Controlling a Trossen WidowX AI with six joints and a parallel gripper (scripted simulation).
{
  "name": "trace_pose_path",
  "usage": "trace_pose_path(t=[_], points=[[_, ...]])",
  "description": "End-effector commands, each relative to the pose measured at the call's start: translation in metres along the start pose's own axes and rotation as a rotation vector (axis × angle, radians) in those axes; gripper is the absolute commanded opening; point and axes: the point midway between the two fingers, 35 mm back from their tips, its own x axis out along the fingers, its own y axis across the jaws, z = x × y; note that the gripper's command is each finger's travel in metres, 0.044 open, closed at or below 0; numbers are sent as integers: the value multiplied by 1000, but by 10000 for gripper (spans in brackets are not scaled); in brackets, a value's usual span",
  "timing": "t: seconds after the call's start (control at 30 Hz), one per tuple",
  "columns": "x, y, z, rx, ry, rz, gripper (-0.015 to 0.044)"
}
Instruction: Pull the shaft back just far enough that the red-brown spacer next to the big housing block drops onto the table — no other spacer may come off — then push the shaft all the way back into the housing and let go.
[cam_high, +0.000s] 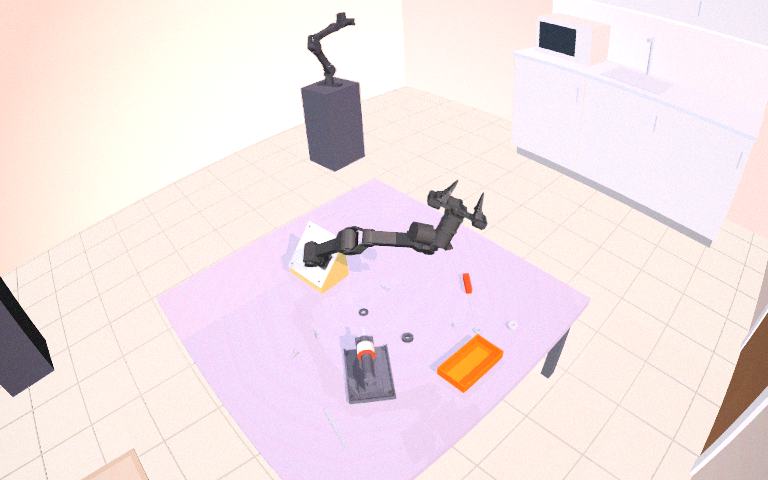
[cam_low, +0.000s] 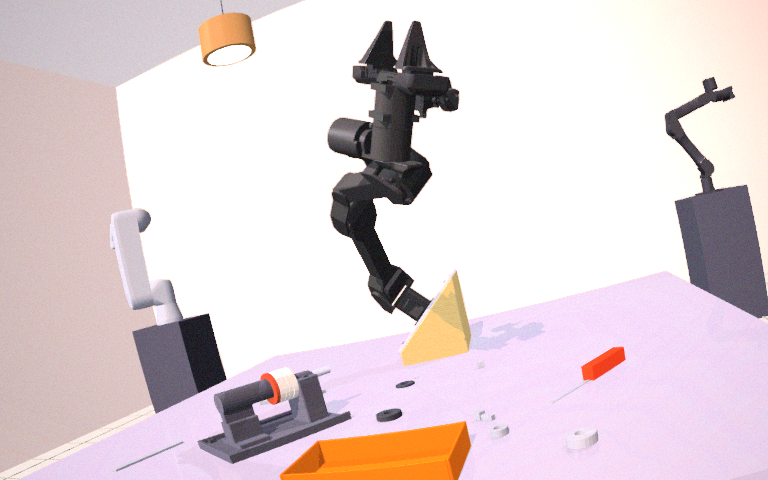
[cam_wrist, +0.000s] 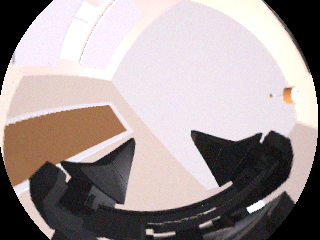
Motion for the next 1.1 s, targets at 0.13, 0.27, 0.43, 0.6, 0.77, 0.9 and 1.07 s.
trace_pose_path(t=[0.13, 0.27, 0.43, 0.6, 0.77, 0.9, 1.07], points=[[-17, 14, -25, 192, 136, 127, 440], [-45, 29, -50, 397, 315, 254, 440], [-94, 43, -73, 622, 572, 380, 440], [-154, 49, -87, 803, 863, 465, 440], [-223, 43, -90, 927, 1178, 503, 440], [-283, 30, -86, 978, 1441, 495, 440], [-356, 4, -73, 978, 1754, 435, 440]])
